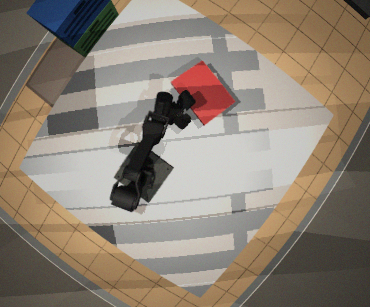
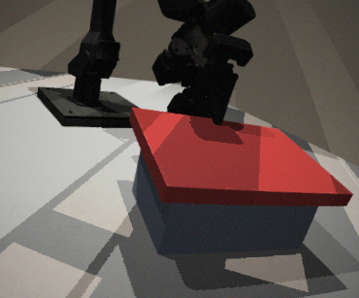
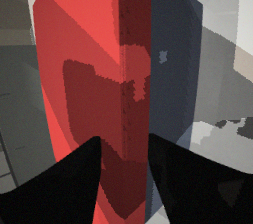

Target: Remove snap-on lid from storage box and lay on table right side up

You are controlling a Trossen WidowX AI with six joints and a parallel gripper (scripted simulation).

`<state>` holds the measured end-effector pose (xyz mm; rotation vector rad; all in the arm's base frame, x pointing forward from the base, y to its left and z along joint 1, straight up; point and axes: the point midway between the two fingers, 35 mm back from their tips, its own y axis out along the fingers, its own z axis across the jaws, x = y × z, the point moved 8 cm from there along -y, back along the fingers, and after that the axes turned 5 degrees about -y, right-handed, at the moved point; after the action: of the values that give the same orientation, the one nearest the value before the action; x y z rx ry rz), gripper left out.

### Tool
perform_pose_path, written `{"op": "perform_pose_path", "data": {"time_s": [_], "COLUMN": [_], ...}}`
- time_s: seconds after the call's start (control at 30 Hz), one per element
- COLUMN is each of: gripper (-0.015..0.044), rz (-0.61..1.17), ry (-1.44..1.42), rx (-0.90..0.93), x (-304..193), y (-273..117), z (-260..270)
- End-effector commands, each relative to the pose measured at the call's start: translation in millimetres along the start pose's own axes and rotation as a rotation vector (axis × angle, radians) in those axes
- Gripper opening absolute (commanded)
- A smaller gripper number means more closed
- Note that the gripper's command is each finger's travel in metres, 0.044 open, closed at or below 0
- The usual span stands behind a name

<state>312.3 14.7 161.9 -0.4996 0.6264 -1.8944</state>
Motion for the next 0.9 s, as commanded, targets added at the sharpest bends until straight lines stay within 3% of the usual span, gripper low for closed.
{"op": "perform_pose_path", "data": {"time_s": [0.0, 0.87], "gripper": [0.0000, 0.0000], "rz": [0.001, 0.004], "ry": [-0.001, -0.003], "rx": [0.000, 0.002], "x": [0, 3], "y": [1, -16], "z": [0, 28]}}
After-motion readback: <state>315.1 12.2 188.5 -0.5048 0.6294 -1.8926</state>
